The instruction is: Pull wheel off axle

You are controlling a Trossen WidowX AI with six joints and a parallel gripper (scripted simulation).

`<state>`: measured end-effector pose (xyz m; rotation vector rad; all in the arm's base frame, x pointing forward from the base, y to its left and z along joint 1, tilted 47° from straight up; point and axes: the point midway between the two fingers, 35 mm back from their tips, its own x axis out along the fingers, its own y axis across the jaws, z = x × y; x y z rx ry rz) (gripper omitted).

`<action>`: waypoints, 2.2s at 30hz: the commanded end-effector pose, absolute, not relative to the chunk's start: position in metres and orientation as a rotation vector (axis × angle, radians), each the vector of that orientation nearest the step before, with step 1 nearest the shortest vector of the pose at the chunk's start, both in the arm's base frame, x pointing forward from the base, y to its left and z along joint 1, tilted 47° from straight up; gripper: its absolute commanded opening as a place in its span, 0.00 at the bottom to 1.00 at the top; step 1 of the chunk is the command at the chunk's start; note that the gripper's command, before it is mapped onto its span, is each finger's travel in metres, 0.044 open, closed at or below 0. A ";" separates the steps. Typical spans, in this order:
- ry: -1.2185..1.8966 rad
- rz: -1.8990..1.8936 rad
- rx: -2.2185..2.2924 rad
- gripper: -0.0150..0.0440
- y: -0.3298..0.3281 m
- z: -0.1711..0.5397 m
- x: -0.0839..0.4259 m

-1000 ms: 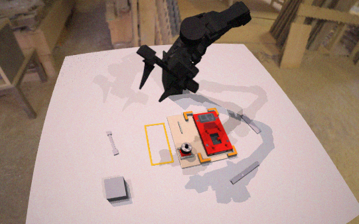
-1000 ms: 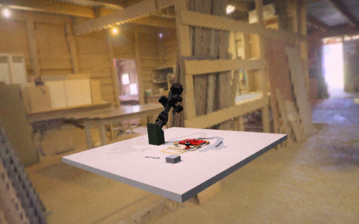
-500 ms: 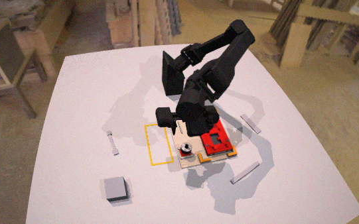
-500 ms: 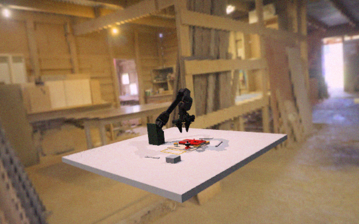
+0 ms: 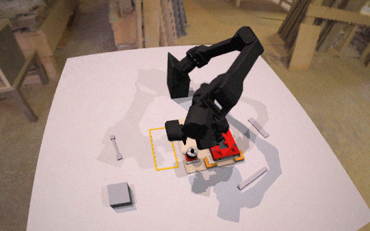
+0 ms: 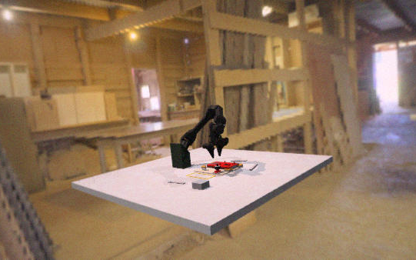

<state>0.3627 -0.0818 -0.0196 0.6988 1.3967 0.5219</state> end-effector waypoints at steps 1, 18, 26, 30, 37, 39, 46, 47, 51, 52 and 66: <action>1.401 0.526 0.710 0.76 -0.068 -0.032 0.365; 1.410 0.538 0.698 0.55 -0.033 -0.063 0.370; 1.410 0.538 0.698 0.36 -0.034 -0.063 0.370; 1.410 0.537 0.699 0.25 -0.035 -0.062 0.370; 1.409 0.537 0.700 0.25 -0.036 -0.061 0.370; 1.409 0.536 0.700 0.25 -0.037 -0.060 0.370; 1.408 0.536 0.700 0.25 -0.038 -0.059 0.370; 1.408 0.536 0.701 0.25 -0.039 -0.059 0.369; 1.408 0.535 0.701 0.25 -0.040 -0.058 0.369; 1.408 0.535 0.701 0.25 -0.040 -0.057 0.369; 1.407 0.534 0.703 0.25 -0.043 -0.054 0.369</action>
